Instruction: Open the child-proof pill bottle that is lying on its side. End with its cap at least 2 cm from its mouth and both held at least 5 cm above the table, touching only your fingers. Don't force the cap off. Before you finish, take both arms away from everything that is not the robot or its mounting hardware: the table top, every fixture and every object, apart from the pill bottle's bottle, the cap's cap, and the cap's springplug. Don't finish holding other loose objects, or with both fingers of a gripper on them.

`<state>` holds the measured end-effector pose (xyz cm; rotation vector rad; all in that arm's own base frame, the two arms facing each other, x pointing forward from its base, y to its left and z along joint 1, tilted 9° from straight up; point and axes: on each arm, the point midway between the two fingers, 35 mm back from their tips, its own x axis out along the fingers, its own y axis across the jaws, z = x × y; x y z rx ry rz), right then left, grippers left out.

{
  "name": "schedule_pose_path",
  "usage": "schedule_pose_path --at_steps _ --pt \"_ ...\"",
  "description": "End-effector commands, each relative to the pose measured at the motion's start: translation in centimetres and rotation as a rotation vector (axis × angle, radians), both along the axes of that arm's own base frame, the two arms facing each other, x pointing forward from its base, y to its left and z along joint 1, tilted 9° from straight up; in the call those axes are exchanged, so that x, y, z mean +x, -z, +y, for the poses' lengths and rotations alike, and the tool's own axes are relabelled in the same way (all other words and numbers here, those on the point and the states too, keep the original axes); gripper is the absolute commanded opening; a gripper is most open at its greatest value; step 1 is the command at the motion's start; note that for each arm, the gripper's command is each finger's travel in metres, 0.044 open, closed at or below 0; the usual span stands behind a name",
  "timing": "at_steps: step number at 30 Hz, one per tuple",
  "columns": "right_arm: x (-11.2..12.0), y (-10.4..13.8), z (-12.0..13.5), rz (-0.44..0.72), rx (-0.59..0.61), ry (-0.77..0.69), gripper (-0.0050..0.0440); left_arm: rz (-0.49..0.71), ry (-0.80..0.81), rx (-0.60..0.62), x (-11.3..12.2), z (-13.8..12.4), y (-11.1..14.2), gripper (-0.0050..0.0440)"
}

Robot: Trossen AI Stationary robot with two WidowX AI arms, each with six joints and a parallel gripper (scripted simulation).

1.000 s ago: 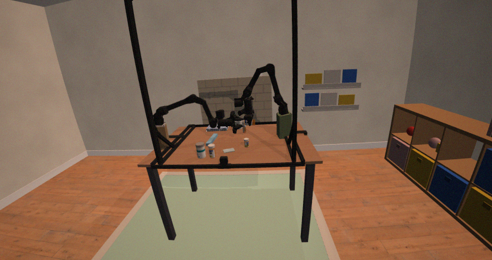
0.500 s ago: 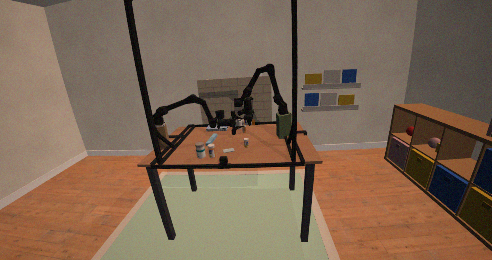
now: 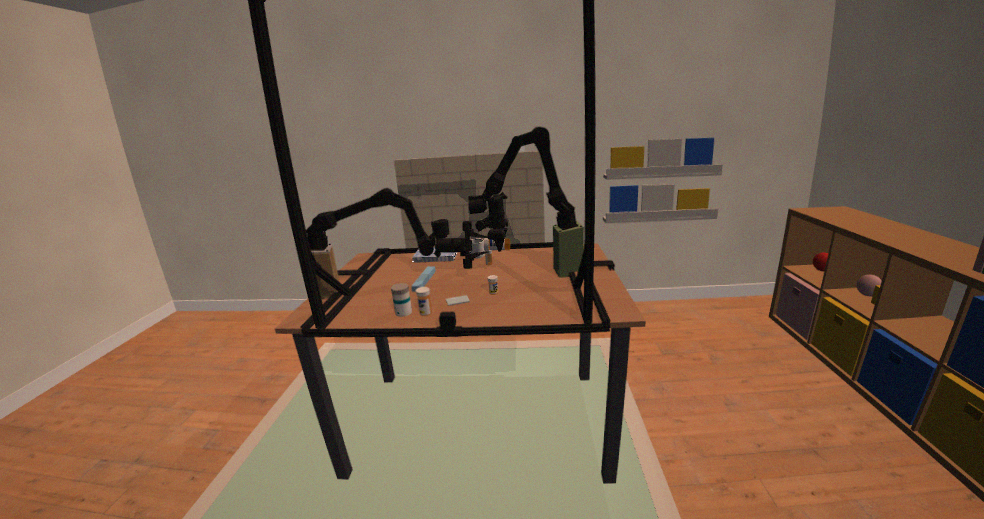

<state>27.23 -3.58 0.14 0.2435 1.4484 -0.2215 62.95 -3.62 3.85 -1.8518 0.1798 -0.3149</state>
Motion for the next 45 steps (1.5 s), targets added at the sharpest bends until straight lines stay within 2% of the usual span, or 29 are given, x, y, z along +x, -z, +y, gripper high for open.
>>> schedule_pose_path --at_steps 1,10,22,36,41,45 --pt "1.0 -0.4 -0.3 -0.038 -0.014 -0.003 0.0 -0.009 0.01 -0.014 0.1 -0.4 -0.4 0.0" --pt "1.0 -0.4 -0.3 -0.038 -0.014 -0.003 0.0 -0.009 0.01 -0.014 -1.6 0.2 -0.1 0.0" --pt "1.0 -0.4 -0.3 -0.038 -0.014 -0.003 0.0 -0.009 0.01 -0.014 -5.4 1.2 0.3 0.0" --pt "1.0 -0.4 -0.3 -0.038 -0.014 -0.003 0.0 -0.006 0.008 -0.012 -5.7 1.3 0.5 0.0" --pt "1.0 -0.4 -0.3 -0.038 -0.014 -0.003 0.0 -0.027 0.013 0.007 -7.1 1.9 0.5 0.0" --pt "1.0 -0.4 -0.3 -0.038 -0.014 -0.003 0.0 -0.03 0.014 0.01 -7.3 2.0 0.5 0.0"
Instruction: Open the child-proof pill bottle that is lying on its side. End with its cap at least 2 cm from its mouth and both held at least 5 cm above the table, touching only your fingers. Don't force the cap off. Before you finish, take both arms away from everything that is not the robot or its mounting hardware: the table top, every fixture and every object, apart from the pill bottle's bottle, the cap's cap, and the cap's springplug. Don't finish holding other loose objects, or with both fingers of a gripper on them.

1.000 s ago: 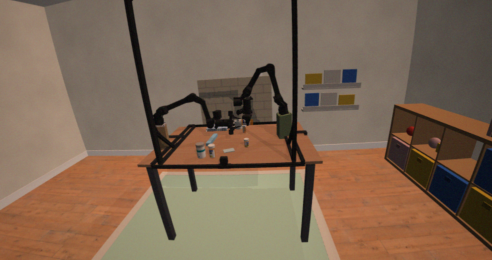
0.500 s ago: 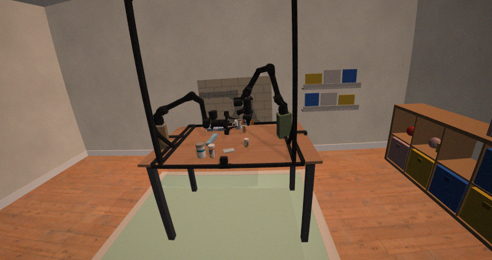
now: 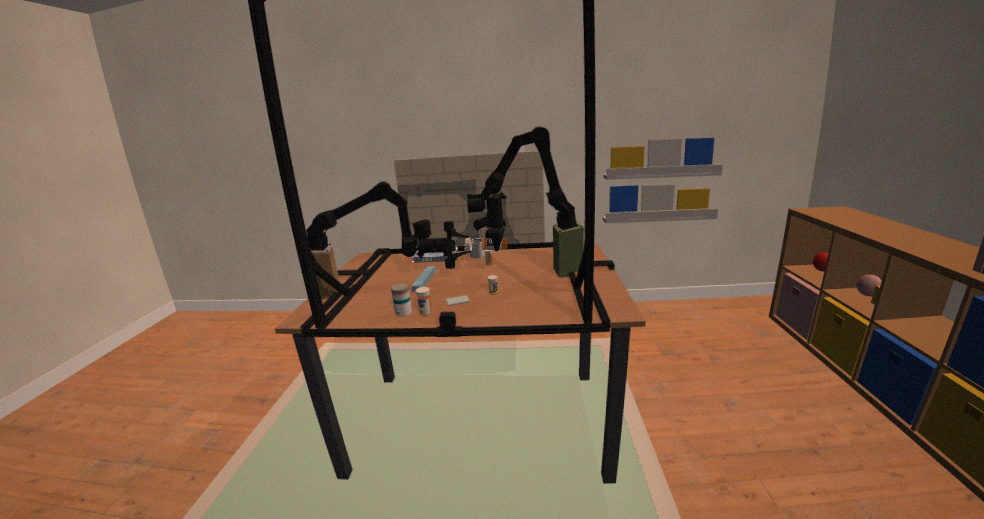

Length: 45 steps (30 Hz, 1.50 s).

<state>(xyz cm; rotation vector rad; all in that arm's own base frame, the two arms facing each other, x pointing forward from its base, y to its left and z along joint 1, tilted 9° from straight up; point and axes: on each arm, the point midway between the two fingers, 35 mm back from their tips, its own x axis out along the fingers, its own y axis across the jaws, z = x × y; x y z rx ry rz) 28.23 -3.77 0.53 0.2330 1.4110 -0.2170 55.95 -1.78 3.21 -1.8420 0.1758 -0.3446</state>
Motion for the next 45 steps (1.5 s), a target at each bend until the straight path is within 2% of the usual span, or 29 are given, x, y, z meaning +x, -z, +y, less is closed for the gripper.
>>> schedule_pose_path --at_steps 1,9,22,45 --pt "0.0 0.0 -0.1 -0.001 -0.004 0.004 0.0 -0.006 0.001 0.005 -0.3 0.1 -0.2 0.0" --pt "0.0 0.0 -0.1 -0.001 -0.004 0.004 0.0 -0.006 0.001 0.005 -0.3 0.1 -0.2 0.0" --pt "0.0 0.0 -0.1 -0.001 -0.004 0.004 0.0 -0.006 0.001 0.005 -0.9 -0.1 -3.8 0.0" --pt "0.0 0.0 -0.1 -0.001 -0.004 0.004 0.0 -0.006 0.001 0.005 -0.9 -0.1 -3.9 0.0"
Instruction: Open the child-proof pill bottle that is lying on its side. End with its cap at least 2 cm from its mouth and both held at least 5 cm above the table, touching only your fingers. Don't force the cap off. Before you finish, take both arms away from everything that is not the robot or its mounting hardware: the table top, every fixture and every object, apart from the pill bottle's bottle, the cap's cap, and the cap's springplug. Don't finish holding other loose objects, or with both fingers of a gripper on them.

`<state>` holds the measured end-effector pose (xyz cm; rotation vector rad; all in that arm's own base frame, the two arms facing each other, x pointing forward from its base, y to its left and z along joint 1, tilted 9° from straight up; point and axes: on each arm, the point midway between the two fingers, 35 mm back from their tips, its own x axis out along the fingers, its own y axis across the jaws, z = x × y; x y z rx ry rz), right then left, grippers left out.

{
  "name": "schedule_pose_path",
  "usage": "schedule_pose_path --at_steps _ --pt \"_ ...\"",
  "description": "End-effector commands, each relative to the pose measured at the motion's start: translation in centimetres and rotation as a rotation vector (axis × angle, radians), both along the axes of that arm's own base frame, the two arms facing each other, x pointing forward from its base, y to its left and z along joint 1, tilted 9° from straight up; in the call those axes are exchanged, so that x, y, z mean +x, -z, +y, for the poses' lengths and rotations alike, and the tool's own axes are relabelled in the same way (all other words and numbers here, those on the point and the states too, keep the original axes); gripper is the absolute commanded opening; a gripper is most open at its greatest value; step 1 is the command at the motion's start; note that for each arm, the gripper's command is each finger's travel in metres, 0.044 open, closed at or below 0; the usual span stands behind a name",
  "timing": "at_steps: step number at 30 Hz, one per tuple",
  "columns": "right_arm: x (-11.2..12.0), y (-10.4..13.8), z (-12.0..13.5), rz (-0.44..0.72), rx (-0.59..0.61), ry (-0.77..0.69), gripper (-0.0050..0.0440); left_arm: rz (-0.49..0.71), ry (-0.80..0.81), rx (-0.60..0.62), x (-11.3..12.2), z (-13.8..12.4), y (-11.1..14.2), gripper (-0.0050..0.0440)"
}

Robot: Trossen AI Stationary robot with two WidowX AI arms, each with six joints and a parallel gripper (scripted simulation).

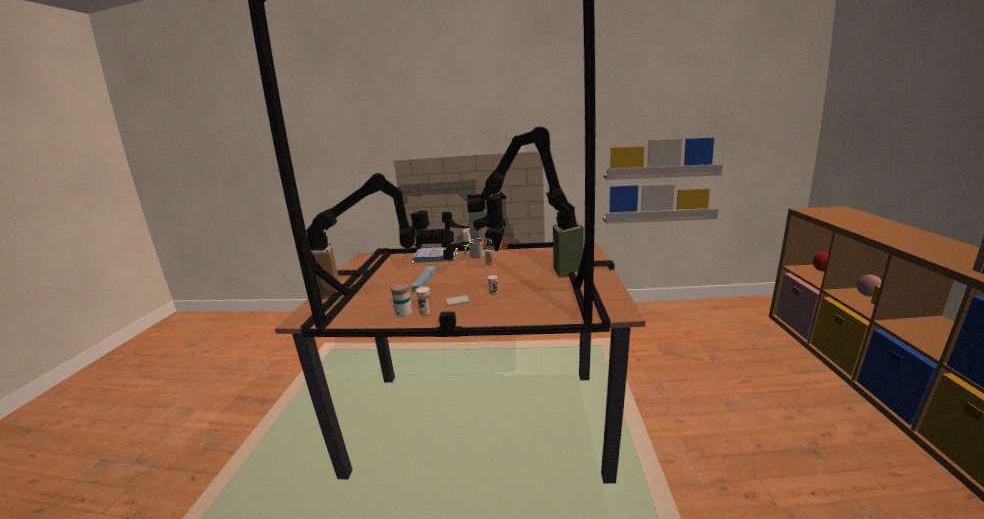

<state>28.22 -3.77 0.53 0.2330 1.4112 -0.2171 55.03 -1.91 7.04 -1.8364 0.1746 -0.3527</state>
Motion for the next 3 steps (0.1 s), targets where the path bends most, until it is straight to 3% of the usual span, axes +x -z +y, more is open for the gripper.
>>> schedule_pose_path --at_steps 1,3 --pt "0.0 0.0 -0.08 -0.001 -0.004 0.004 0.0 0.001 -0.002 0.001 0.0 0.0 -0.03 0.0" --pt "0.0 0.0 -0.08 -0.001 -0.004 0.004 0.0 0.001 -0.002 0.001 0.0 0.0 -0.03 0.0"
